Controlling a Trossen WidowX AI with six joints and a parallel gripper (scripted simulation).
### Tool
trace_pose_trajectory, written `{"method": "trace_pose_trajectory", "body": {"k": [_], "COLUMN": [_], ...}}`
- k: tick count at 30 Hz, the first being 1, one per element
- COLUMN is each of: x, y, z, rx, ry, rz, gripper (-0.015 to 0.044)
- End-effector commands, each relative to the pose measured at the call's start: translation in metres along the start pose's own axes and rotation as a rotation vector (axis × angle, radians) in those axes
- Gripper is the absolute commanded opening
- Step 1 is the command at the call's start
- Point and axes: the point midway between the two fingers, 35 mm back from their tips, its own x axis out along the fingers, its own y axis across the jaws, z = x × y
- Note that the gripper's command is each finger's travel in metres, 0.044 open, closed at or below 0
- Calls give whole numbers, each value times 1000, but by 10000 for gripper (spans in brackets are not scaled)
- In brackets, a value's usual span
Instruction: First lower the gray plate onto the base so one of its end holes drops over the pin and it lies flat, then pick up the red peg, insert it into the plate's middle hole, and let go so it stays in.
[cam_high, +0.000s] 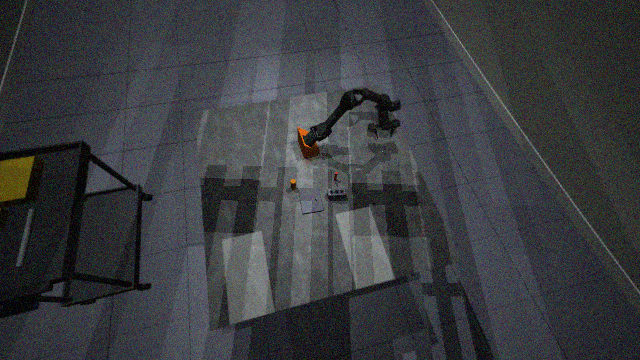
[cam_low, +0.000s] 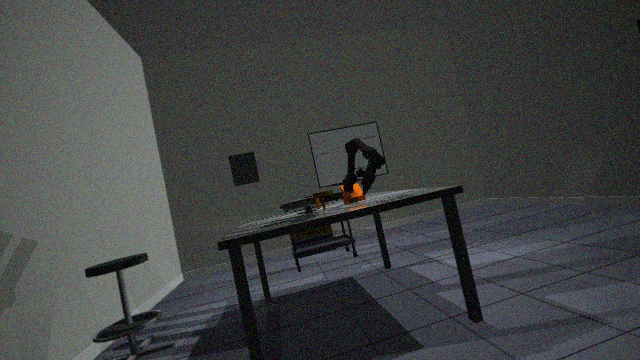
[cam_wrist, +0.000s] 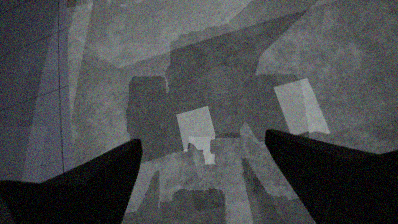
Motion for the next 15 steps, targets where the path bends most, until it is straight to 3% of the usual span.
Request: {"method": "trace_pose_trajectory", "body": {"k": [1, 9, 15], "x": [0, -3, -14], "y": [0, 5, 9], "z": [0, 15, 25], "rx": [-14, -635, -1112], "ry": [3, 204, 399], "rz": [-3, -71, 2], "gripper": [426, 440, 440]}}
